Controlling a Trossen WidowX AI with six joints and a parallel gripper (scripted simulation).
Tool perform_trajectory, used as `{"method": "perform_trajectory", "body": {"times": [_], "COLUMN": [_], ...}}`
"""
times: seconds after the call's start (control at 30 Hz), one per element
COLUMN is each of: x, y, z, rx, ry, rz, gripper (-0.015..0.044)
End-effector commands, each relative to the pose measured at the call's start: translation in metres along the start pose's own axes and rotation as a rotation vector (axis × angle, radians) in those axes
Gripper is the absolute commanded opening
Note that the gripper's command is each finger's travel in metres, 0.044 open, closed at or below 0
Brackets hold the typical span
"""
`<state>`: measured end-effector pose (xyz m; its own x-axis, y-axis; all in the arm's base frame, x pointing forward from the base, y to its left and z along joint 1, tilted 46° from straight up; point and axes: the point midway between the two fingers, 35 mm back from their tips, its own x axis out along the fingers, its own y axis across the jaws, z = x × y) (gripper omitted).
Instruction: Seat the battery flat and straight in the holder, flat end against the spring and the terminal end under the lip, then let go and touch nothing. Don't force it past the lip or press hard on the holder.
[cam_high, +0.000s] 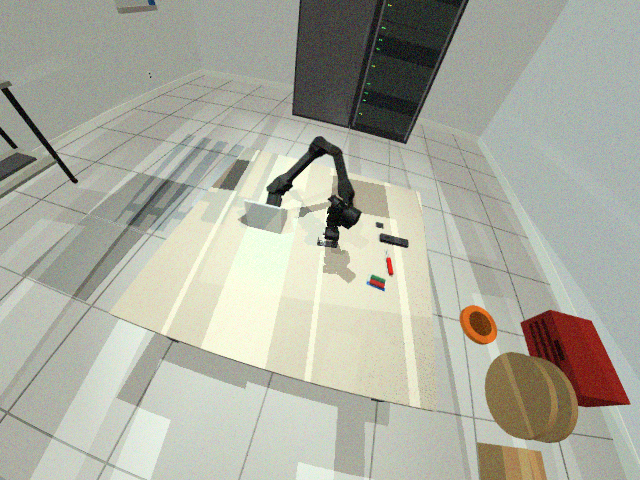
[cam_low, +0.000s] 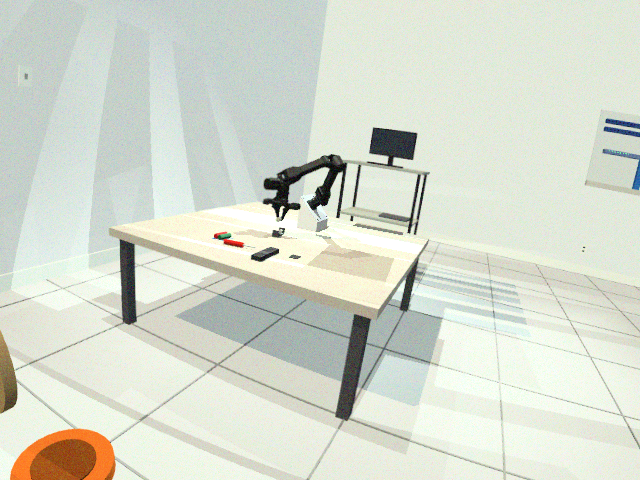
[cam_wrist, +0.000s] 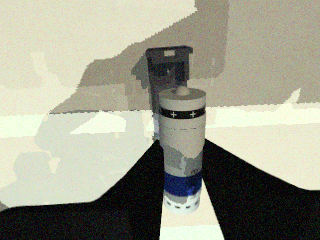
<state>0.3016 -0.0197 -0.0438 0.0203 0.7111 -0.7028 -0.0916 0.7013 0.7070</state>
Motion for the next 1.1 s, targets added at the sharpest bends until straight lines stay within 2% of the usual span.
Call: {"method": "perform_trajectory", "body": {"times": [0.0,1.07], "x": [-0.003,0.038], "y": [0.001,0.002], "z": [0.003,0.009], "rx": [-0.045,-0.021], "ry": [-0.006,-0.268], "rz": [0.000,-0.026], "gripper": [0.0074,0.0074]}}
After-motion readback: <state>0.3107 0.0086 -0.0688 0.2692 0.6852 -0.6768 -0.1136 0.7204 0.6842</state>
